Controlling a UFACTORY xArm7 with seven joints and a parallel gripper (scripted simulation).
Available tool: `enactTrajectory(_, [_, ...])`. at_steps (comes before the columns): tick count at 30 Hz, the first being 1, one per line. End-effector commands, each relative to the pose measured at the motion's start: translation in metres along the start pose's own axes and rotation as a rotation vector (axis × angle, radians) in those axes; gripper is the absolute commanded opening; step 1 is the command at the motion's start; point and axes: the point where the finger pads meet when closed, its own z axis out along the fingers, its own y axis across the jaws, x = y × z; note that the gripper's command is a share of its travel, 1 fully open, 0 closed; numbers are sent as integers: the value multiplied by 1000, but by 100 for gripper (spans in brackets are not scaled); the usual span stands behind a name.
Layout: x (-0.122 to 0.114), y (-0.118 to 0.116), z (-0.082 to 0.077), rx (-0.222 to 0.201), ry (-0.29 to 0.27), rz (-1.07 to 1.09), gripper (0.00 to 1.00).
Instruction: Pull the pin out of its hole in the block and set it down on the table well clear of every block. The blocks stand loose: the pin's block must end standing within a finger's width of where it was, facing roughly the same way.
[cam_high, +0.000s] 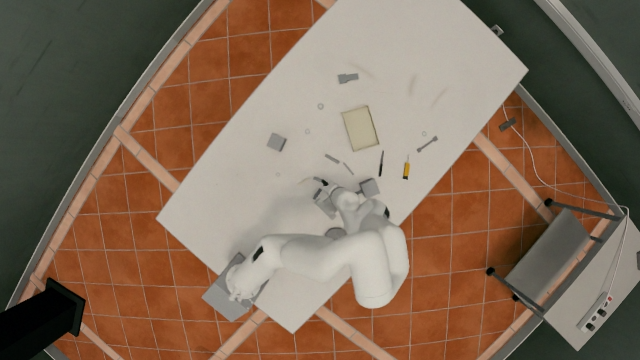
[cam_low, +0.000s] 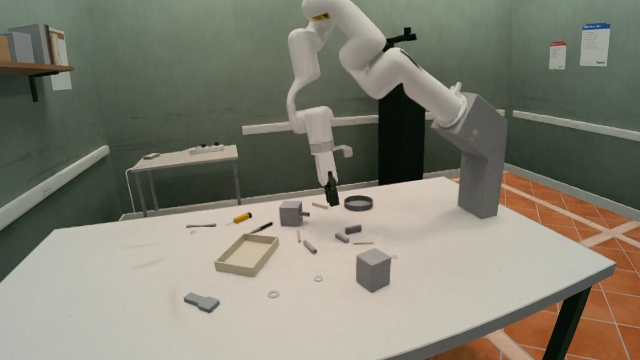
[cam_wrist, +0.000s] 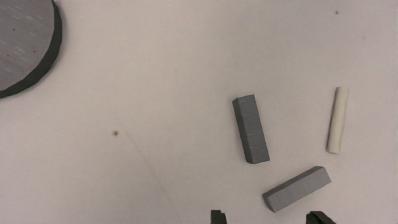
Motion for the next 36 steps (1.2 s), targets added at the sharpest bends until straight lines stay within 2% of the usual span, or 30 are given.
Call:
enactTrajectory(1, [0,0,0,0,-1,0,47])
enactTrajectory(11, [-1,-1,0,1,-2,5,47])
enactTrajectory(27, [-15,-25,-1,16,-29,108,47])
enactTrajectory(36, [-16,-27,-1,18,-31,117,47])
